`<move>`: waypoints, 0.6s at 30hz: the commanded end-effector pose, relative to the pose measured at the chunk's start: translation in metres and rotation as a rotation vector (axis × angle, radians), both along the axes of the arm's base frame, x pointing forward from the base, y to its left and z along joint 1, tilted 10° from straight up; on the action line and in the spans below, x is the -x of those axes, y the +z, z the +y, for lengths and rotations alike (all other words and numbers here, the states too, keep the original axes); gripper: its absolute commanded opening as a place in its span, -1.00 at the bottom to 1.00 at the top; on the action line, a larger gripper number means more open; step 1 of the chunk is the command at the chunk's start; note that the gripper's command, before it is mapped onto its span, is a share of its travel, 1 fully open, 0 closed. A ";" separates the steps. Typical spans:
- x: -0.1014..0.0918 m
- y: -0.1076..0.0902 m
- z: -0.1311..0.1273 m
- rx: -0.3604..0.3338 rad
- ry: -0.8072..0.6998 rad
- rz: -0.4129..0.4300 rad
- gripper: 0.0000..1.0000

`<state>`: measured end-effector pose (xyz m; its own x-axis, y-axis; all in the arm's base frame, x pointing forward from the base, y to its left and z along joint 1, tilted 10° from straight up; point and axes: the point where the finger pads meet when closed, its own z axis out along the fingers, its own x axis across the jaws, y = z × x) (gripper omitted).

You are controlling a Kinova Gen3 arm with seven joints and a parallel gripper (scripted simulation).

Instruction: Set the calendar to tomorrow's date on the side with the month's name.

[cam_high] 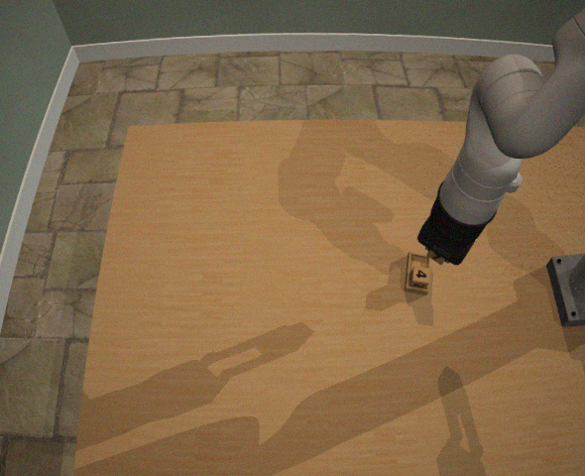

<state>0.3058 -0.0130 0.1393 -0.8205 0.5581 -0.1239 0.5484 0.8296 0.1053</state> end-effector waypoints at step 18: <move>-0.004 0.003 -0.019 0.052 0.295 -0.009 0.14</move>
<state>0.3095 -0.0298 0.1414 -0.9430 0.2961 -0.1518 0.2896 0.9550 0.0638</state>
